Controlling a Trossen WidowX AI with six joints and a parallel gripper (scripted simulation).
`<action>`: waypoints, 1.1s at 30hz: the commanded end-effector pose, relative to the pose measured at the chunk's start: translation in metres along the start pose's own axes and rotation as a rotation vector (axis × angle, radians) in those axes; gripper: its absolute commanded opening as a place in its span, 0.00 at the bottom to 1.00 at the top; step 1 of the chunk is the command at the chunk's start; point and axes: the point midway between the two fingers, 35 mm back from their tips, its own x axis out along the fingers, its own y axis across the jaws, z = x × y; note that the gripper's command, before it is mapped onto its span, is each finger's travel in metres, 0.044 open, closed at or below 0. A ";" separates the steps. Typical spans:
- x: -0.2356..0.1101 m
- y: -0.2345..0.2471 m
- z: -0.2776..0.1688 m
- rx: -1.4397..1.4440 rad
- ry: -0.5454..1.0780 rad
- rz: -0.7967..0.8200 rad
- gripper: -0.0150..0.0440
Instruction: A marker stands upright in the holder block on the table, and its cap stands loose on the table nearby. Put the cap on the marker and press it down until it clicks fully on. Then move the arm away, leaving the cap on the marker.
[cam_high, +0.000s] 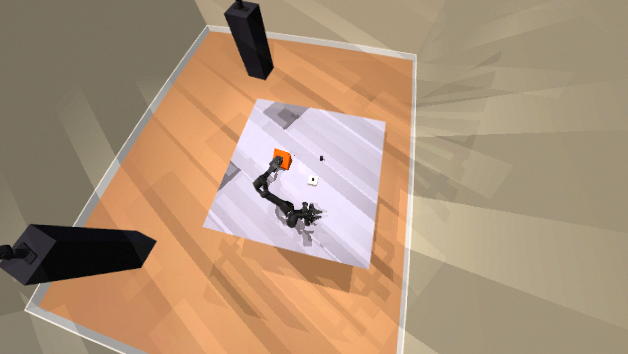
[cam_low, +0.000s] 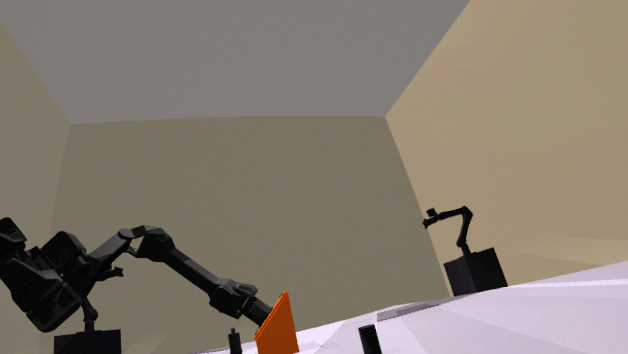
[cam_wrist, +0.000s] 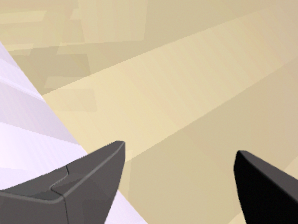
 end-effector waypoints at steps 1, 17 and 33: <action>0.049 0.051 0.020 0.254 0.012 0.158 0.67; 0.128 0.254 0.173 0.695 0.247 0.930 0.67; 0.018 0.385 0.322 -0.050 0.911 1.496 0.67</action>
